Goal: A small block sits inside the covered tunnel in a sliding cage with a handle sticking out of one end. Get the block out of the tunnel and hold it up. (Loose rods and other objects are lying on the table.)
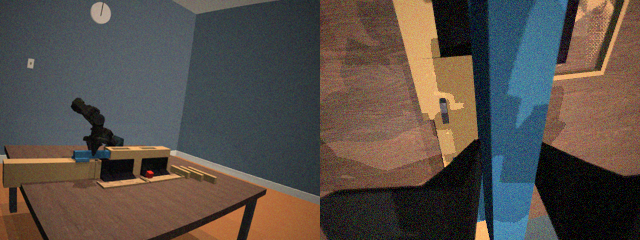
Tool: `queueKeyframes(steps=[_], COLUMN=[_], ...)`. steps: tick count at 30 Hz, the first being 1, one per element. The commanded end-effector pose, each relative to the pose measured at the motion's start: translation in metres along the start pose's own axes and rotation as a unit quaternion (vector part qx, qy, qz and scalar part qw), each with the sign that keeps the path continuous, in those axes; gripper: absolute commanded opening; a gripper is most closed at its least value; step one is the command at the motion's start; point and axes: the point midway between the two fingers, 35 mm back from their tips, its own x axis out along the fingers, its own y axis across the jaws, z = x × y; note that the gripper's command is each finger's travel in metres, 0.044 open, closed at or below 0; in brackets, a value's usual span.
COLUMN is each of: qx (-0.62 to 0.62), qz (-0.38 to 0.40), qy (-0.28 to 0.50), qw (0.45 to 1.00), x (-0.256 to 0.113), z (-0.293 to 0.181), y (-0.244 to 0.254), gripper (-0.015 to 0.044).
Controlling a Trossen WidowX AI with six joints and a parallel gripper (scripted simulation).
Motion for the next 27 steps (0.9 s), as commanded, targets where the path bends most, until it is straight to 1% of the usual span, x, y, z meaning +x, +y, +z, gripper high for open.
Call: queueKeyframes(steps=[1,3,4,22,27], qx=[0.002,0.002,0.002,-0.001,-0.001], qz=[0.000,0.000,0.000,0.001,0.001], qy=[0.000,0.000,-0.001,-0.003,-0.002], qw=[1.000,1.000,1.000,1.000,1.000], x=[0.000,0.000,0.000,-0.005,-0.005], z=[0.000,0.001,0.003,0.059,0.063], y=[0.000,0.000,0.000,0.001,0.001], gripper=[0.0059,0.0007,0.0000,0.0000,0.0000])
